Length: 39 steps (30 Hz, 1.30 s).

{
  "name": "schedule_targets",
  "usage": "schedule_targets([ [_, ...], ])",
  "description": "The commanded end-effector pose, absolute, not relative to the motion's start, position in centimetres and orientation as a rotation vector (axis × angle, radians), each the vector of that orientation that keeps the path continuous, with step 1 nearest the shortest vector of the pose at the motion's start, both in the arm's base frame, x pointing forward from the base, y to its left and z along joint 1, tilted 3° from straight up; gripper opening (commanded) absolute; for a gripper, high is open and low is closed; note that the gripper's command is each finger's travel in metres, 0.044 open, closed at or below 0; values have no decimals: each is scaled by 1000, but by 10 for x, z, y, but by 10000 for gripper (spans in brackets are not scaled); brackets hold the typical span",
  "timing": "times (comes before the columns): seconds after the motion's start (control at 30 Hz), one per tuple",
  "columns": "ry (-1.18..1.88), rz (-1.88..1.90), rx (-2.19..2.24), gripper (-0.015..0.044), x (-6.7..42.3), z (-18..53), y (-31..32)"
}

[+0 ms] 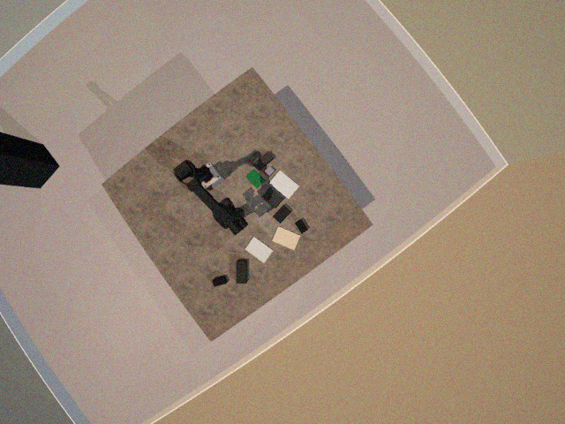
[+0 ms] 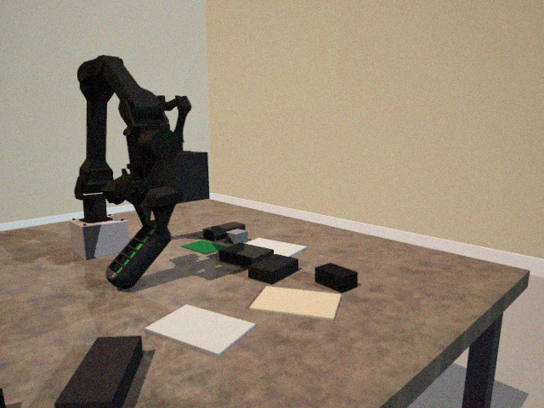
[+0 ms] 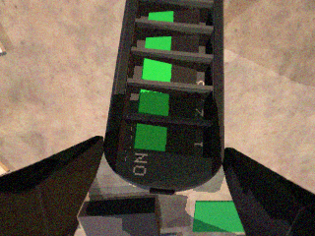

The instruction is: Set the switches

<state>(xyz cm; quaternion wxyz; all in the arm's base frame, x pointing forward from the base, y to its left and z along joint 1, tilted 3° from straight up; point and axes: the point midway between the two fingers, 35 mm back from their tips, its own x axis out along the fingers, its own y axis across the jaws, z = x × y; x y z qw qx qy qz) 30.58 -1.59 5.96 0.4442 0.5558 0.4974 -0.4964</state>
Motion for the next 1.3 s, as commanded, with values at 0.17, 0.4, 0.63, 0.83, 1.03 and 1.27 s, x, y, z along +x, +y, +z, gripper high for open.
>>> schedule_targets([
  [0.17, 1236, -1220, 1390, 336, 305, 64, -25],
  [0.4, 1246, -1212, 1401, 336, 305, 66, -30],
  [0.63, 1255, -1204, 1412, 336, 304, 68, -36],
  [0.83, 1264, -1197, 1422, 336, 304, 70, -41],
  [1.03, 1273, -1189, 1431, 336, 303, 71, -46],
  [1.27, 1283, -1181, 1443, 336, 302, 73, -52],
])
